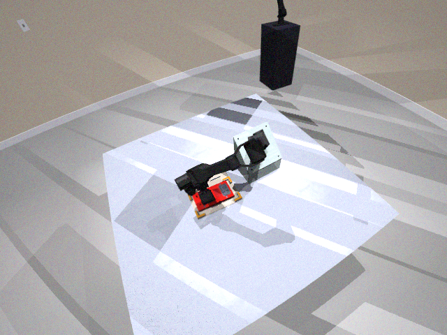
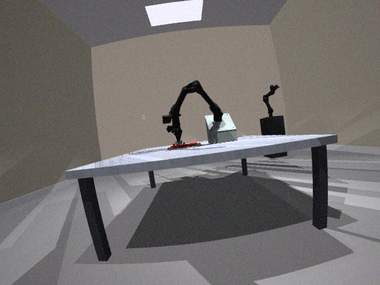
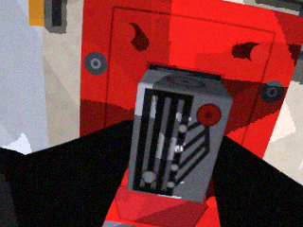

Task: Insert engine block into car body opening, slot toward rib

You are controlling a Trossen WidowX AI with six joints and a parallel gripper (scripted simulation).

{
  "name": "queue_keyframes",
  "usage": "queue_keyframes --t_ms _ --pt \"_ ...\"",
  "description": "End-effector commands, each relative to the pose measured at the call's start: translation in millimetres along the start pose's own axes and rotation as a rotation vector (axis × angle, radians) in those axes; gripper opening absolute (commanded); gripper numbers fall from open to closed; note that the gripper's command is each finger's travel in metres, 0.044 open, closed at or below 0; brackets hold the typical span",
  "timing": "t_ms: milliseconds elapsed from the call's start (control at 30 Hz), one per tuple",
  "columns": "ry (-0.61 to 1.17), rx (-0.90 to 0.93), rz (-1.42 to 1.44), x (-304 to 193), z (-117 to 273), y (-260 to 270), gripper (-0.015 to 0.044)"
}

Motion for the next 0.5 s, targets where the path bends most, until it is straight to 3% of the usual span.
queue_keyframes --t_ms 0,467 --pt "-0.001 0.002 -0.002 -0.1 -1.2 0.1 0.0158" --pt "-0.001 0.002 -0.002 -0.2 -4.9 0.2 0.0158"
Point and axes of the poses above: the point midway between the two fingers, 35 mm back from their tips, its own z axis back along the fingers, its own y axis across the jaws, x = y × z, the point moved 1 cm from there along z, back along the fingers, and after that the axes turned 15 degrees about z, right-handed, at the moved point
